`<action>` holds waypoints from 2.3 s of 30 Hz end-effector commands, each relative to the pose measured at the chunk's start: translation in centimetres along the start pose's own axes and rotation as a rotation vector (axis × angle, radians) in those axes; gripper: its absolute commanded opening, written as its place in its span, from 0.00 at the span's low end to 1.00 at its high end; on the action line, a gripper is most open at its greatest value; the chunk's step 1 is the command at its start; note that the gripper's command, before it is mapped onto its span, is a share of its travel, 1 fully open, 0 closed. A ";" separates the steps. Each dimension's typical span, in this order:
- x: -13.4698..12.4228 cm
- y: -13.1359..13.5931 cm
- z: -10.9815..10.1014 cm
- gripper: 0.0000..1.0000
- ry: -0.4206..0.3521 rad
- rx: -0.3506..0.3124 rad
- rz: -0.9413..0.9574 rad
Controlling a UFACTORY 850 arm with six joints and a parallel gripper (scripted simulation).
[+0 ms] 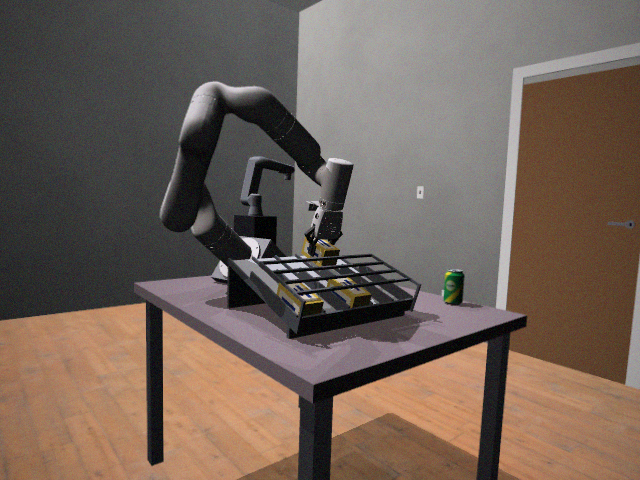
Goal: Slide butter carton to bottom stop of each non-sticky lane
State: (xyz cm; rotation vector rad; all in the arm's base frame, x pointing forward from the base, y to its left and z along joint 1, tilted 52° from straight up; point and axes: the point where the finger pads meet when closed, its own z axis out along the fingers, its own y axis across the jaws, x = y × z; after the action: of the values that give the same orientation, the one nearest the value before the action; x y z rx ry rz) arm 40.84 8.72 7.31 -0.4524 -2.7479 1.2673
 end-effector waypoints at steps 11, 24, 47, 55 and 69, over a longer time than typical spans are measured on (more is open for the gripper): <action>-0.1 0.0 0.2 0.00 -0.001 -0.001 0.000; -0.1 0.0 0.2 0.00 -0.001 -0.001 0.000; 0.0 0.0 0.7 0.00 -0.001 -0.001 0.000; 0.0 0.0 0.7 0.00 -0.001 -0.001 0.000; 0.0 0.0 1.0 0.00 -0.001 -0.001 0.000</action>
State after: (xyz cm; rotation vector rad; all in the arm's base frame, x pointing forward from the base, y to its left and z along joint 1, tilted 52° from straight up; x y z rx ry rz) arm 40.64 7.92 6.67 -0.4525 -2.7482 1.2671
